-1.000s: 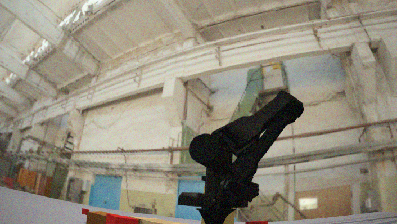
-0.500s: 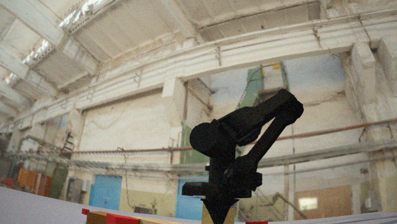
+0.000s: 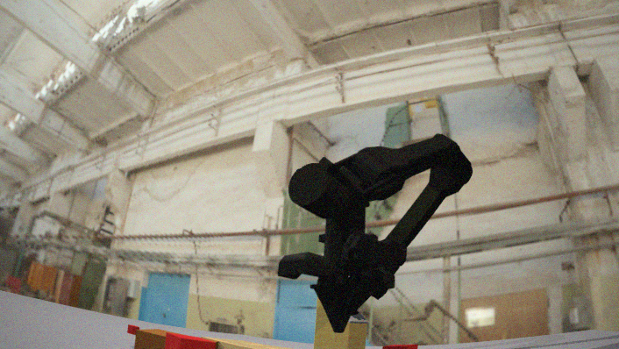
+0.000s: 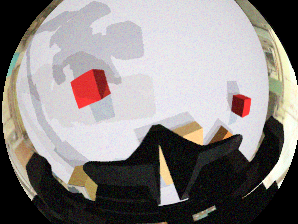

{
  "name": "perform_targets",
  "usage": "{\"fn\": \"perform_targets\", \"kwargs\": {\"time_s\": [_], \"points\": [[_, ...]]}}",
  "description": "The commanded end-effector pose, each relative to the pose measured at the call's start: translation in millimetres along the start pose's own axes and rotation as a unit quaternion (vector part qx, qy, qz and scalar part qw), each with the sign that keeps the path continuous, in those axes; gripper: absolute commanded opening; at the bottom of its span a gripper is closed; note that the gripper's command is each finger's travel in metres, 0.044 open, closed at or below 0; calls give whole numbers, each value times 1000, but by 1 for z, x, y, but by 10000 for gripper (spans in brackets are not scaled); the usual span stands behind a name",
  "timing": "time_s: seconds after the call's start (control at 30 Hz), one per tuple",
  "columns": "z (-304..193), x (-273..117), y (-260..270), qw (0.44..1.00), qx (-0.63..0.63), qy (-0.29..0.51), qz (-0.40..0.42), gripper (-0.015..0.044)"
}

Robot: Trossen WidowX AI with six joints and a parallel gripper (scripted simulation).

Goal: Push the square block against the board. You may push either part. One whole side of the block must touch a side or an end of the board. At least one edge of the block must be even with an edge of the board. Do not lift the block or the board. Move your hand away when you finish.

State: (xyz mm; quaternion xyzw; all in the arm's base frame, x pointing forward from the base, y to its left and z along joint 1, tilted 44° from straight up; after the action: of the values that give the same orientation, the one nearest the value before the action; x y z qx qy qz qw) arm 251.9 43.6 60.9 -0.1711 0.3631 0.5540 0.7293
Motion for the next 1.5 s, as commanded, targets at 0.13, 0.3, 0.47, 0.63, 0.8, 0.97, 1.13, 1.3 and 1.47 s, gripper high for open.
{"fn": "perform_targets", "kwargs": {"time_s": [0.13, 0.3, 0.47, 0.63, 0.8, 0.97, 1.13, 1.3, 1.47], "points": [[-16, -2, -17, 991, 137, 6, -3, 0], [-26, -4, -27, 975, 222, 9, -5, 0], [-38, -6, -37, 953, 302, 8, -10, 0], [-52, -8, -46, 927, 376, 5, -14, 0], [-66, -10, -55, 893, 449, 1, -17, 0], [-79, -12, -62, 854, 520, -1, -19, 0], [-92, -12, -68, 808, 589, -1, -19, 0], [-105, -13, -73, 754, 657, -1, -19, 0], [-119, -12, -78, 694, 720, -1, -19, 0]]}}
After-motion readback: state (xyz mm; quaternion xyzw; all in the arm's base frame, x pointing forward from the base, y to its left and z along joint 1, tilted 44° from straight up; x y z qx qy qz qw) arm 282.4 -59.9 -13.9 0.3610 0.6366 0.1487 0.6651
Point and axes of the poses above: the point midway between the two fingers, 35 mm back from their tips, its own x axis out along the fingers, its own y axis across the jaws, z = x × y, the point moved 1 cm from there along -x, back along the fingers, and after that the axes turned 4 degrees about -x, right-handed, at the moved point
